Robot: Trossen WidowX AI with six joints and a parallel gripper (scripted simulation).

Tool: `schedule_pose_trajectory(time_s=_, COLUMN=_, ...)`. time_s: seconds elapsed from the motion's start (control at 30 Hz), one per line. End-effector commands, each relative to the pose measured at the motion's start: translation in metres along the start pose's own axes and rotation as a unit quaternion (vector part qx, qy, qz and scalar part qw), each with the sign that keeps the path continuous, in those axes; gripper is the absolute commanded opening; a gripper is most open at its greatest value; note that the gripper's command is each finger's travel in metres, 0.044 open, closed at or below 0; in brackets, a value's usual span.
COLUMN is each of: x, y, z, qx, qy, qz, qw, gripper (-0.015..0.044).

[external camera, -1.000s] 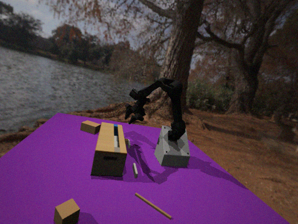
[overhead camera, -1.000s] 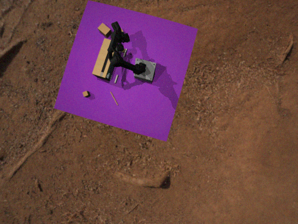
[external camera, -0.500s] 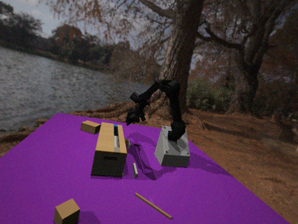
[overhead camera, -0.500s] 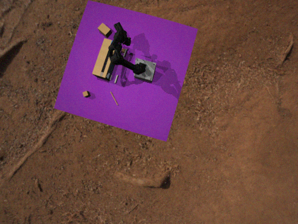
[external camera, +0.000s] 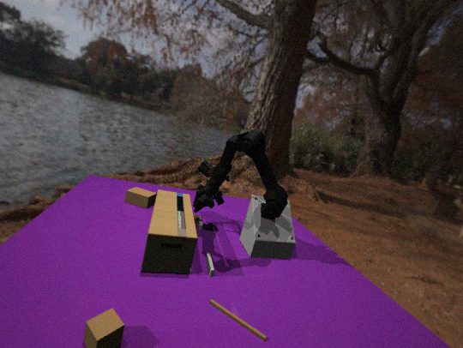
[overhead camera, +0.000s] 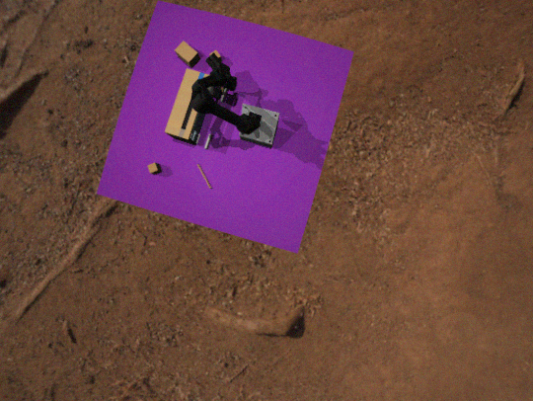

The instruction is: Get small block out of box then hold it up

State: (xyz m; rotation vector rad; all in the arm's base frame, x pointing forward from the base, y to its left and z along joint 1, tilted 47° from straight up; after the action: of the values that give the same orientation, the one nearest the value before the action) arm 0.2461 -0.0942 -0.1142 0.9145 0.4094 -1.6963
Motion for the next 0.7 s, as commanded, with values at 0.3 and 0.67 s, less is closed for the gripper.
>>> schedule_pose_trajectory(time_s=0.3, x=0.002, y=-0.010, z=-0.022, qx=-0.005, qy=0.004, qz=-0.006, qw=1.000, gripper=0.0285)
schedule_pose_trajectory(time_s=0.67, x=0.003, y=-0.018, z=-0.038, qx=-0.005, qy=0.004, qz=-0.006, qw=1.000, gripper=0.0285)
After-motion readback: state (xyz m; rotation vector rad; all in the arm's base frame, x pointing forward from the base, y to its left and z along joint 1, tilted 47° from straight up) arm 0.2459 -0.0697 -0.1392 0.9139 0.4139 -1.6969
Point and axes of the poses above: the point midway between the two fingers, 35 mm back from their tips, its own z axis back along the fingers, its own x axis across the jaws, y = z × x, the point moved 8 cm from there along z, back along the fingers, and after that the axes turned 8 degrees about -z, right-handed, at the moved point
